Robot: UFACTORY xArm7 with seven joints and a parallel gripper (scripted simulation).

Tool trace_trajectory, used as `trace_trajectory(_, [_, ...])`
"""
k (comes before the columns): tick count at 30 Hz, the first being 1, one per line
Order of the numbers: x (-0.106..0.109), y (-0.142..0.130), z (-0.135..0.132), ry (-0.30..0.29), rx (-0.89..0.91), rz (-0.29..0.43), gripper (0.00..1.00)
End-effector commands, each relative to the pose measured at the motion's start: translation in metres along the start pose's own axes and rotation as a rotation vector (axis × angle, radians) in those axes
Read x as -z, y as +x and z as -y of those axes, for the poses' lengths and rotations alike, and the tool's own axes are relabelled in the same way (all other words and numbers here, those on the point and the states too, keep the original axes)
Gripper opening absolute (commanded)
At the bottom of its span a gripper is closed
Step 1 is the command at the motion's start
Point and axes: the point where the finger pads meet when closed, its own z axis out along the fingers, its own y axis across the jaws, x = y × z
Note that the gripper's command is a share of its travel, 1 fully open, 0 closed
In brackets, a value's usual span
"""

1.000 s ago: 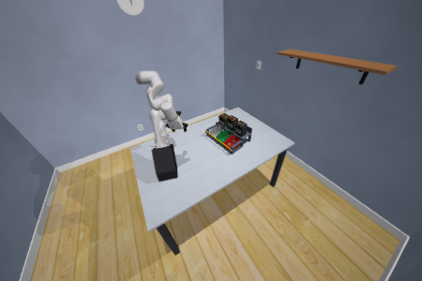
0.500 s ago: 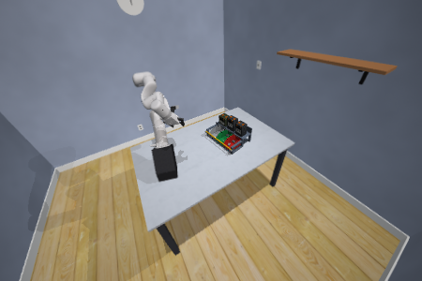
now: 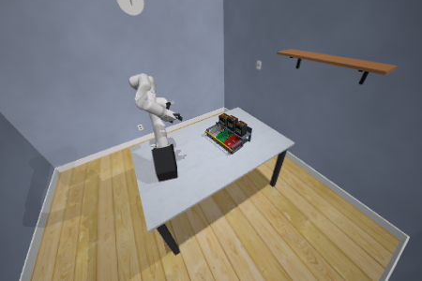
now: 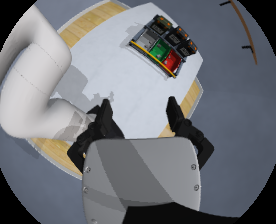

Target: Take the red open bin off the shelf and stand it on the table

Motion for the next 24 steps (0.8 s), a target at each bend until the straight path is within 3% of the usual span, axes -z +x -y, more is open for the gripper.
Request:
trace_trajectory(1, [0.01,0.018,0.003,-0.08,-0.009,-0.054,1.0])
trace_trajectory(9, [0.01,0.018,0.003,-0.08,-0.009,-0.054,1.0])
trace_trajectory(14, [0.032,0.062,0.008,-0.283,-0.021,-0.21,1.0])
trace_trajectory(24, [0.032,0.062,0.008,-0.283,-0.021,-0.21,1.0])
